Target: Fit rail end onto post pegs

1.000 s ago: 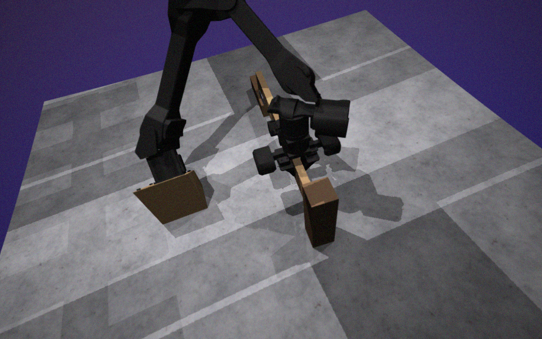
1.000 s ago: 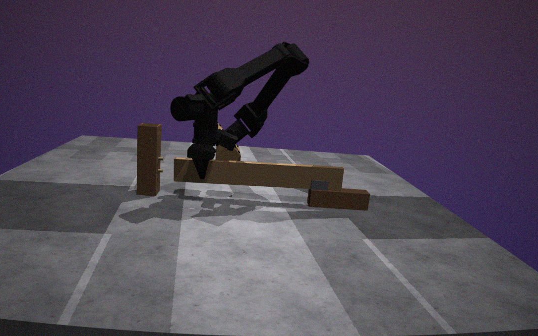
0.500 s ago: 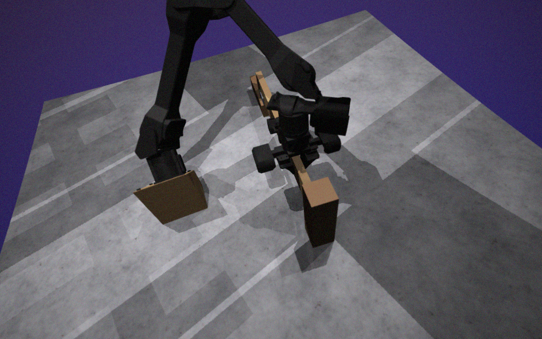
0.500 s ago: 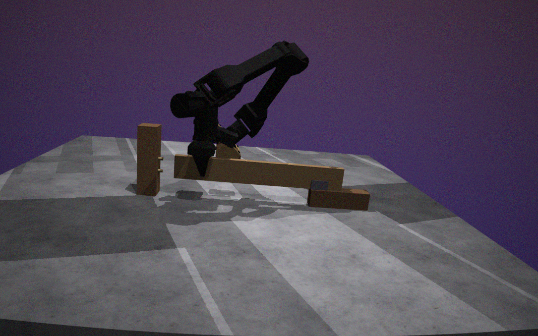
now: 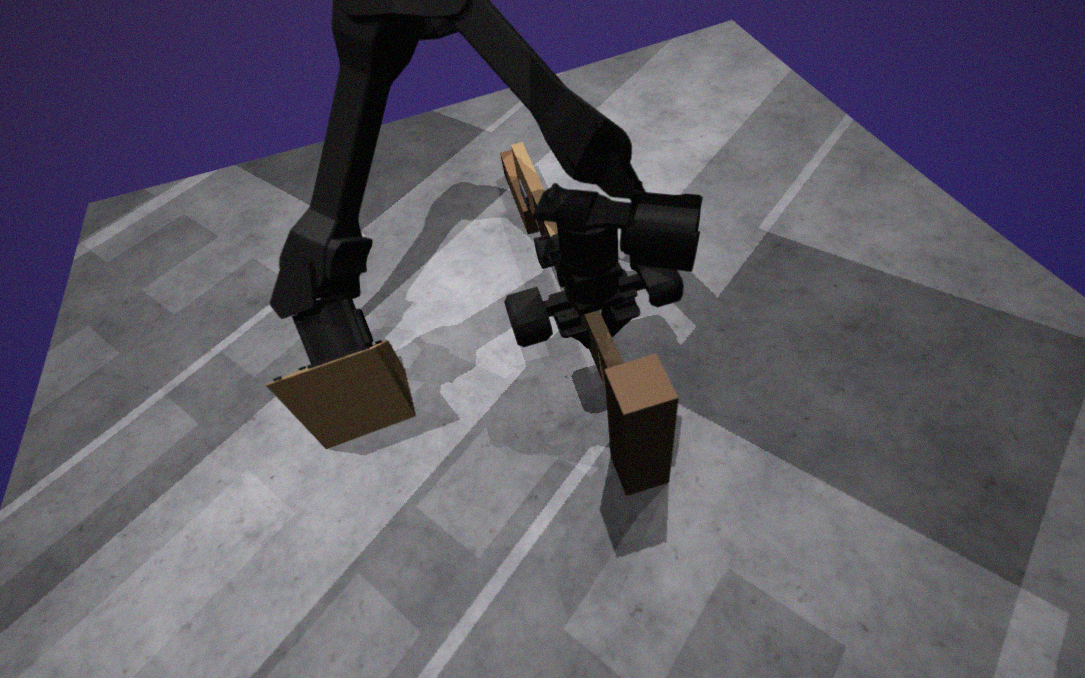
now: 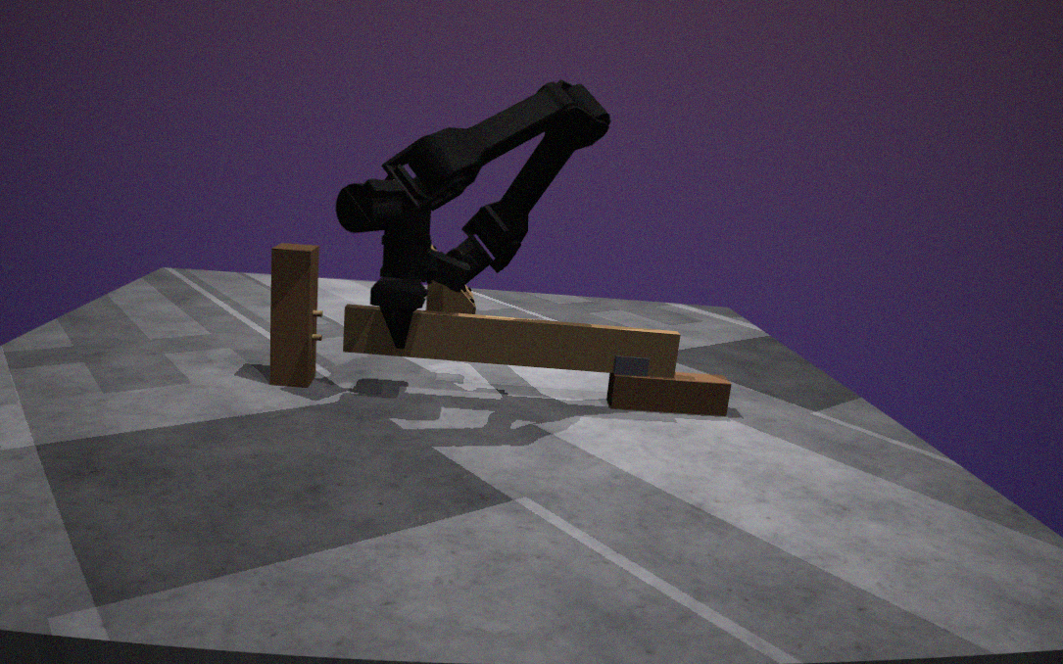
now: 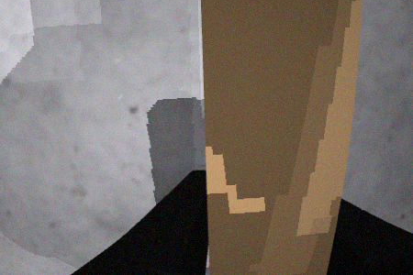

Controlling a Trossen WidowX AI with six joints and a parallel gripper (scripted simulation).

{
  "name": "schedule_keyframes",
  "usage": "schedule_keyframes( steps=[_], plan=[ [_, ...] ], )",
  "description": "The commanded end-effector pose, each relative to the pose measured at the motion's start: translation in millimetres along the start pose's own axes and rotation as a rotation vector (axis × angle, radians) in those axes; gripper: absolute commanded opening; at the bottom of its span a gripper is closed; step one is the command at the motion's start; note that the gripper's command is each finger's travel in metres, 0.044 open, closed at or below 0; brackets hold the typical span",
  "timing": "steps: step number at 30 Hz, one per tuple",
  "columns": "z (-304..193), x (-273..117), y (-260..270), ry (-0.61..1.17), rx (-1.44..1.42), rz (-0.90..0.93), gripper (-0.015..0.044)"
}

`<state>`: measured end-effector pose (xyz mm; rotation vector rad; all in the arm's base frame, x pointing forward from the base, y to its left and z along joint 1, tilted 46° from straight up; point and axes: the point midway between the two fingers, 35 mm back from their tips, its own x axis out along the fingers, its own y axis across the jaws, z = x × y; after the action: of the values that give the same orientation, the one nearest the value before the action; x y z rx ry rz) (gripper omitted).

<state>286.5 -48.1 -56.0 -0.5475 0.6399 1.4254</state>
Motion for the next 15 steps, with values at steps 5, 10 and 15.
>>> schedule_keyframes(
  steps=[5, 10, 15],
  plan=[
    [-0.8, -0.4, -0.1, 0.002, 0.003, -0.004, 0.0],
    [-0.8, -1.8, 0.1, 0.002, 0.003, -0.004, 0.0],
    [-0.8, -2.4, 0.4, 0.003, 0.003, -0.004, 0.0]
  ],
)
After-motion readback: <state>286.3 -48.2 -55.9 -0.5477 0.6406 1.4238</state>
